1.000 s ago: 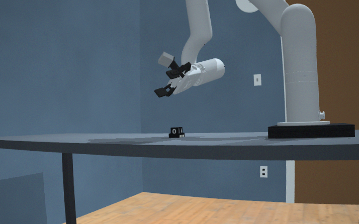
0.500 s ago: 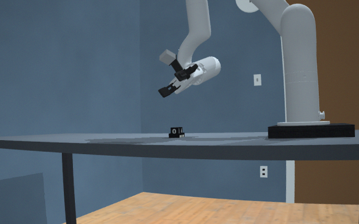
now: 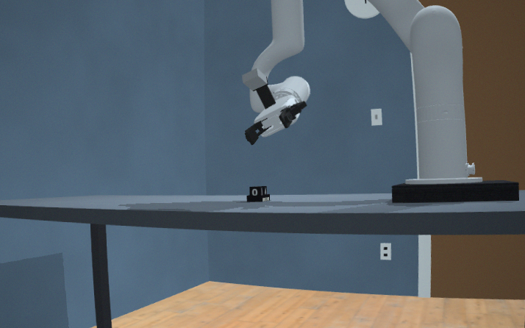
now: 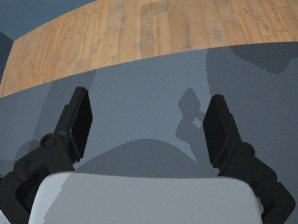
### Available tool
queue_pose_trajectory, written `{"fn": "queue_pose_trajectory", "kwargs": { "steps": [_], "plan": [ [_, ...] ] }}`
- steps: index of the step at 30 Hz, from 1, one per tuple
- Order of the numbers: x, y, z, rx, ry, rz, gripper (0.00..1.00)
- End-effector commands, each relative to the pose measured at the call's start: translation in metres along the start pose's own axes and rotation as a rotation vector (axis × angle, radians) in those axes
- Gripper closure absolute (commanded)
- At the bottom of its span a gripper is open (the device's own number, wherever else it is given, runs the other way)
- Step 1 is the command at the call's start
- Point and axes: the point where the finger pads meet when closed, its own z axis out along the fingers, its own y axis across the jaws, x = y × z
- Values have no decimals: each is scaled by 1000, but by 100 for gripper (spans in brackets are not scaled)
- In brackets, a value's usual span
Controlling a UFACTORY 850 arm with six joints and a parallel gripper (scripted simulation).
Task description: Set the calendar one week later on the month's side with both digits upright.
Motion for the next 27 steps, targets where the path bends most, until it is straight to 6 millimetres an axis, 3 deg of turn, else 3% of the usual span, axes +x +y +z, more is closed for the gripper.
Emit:
{"fn": "queue_pose_trajectory", "kwargs": {
  "steps": [1, 14, 27],
  "plan": [
    [-12, -10, -3, 72, -95, -116, 0],
    [-41, -17, -21, 195, -272, -365, 0],
    [-70, -8, -50, 316, -454, -644, 0]
  ]
}}
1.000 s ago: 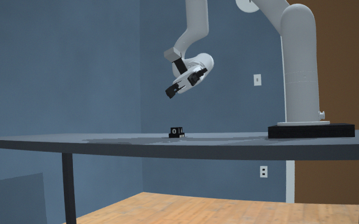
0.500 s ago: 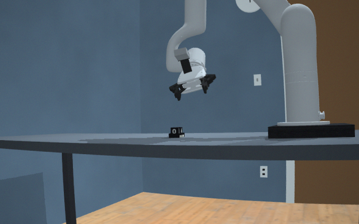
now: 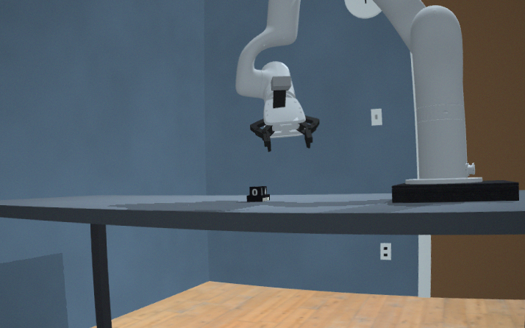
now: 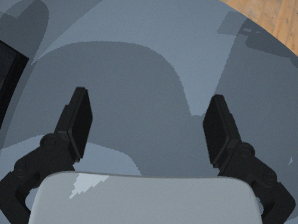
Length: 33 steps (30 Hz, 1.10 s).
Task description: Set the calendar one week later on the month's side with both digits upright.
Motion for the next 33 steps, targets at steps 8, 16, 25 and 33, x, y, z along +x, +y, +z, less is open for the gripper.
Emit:
{"fn": "queue_pose_trajectory", "kwargs": {
  "steps": [8, 16, 25, 33],
  "plan": [
    [-37, -7, -22, 121, -189, -286, 0],
    [-59, -3, -39, 179, -289, -446, 0],
    [-83, 8, -64, 251, -413, -651, 0],
    [-100, 22, -85, 306, -508, -812, 0]
  ]
}}
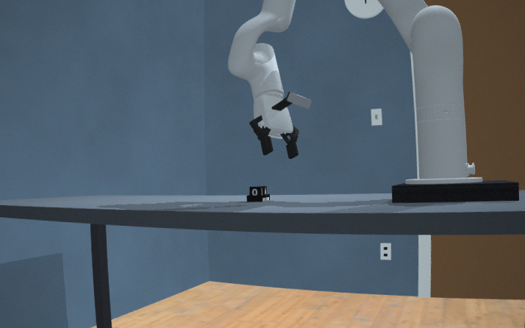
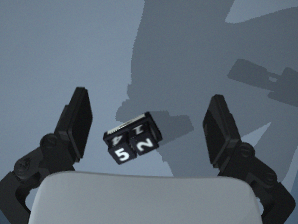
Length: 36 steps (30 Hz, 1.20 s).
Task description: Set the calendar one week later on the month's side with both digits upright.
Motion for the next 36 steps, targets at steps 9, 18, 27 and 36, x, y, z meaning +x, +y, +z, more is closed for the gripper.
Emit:
{"fn": "queue_pose_trajectory", "kwargs": {
  "steps": [9, 18, 27, 36],
  "plan": [
    [-52, -8, -27, 106, -184, -304, 0],
    [-82, -5, -49, 164, -288, -485, 0],
    [-85, -5, -51, 169, -297, -501, 0],
    [-85, -5, -51, 169, -297, -501, 0]
  ]
}}
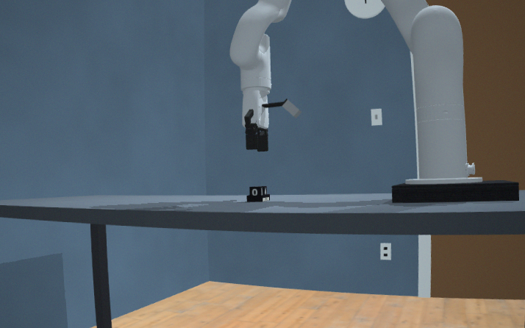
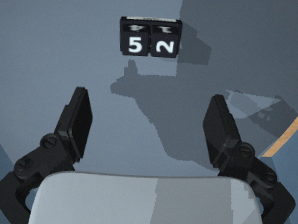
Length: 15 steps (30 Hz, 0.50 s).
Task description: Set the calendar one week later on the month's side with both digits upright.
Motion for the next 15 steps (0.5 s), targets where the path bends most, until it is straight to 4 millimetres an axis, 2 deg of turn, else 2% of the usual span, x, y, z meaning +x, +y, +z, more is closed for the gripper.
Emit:
{"fn": "queue_pose_trajectory", "kwargs": {
  "steps": [1, 4, 7, 9, 15],
  "plan": [
    [-1, 0, -1, 1, -2, 0, 0],
    [0, 2, 0, 1, -2, -15, 0],
    [10, 19, 4, 1, -2, -165, 0],
    [10, 19, 4, 1, -2, -165, 0],
    [24, 39, 8, 2, -2, -352, 0]
  ]
}}
